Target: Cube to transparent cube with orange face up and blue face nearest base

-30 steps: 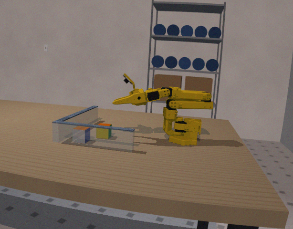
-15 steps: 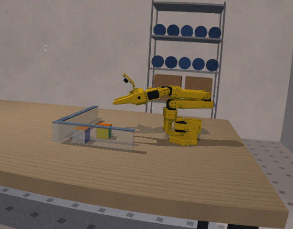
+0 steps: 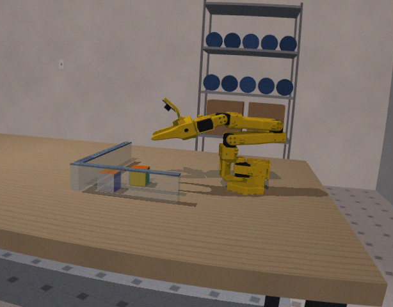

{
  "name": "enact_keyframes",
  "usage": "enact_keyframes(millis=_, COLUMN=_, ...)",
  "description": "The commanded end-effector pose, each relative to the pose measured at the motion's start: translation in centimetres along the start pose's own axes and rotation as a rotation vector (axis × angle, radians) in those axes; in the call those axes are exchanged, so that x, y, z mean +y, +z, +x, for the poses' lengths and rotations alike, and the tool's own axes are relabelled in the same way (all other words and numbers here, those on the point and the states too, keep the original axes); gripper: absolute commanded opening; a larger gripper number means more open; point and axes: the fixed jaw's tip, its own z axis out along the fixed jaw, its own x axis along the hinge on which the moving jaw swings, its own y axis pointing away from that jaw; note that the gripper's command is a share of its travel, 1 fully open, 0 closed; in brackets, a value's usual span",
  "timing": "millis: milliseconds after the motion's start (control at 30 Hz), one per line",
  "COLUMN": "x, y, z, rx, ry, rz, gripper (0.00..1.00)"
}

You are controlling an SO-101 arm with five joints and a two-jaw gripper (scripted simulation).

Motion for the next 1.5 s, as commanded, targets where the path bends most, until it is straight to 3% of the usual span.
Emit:
enact_keyframes(millis=0, x=-0.06, y=-0.10, z=-1.14, rx=-0.021, ry=-0.021, rz=0.002, gripper=0.35)
enact_keyframes(millis=1467, x=-0.25, y=0.31, z=-0.84, rx=0.229, ry=-0.296, rz=-0.028, gripper=0.35)
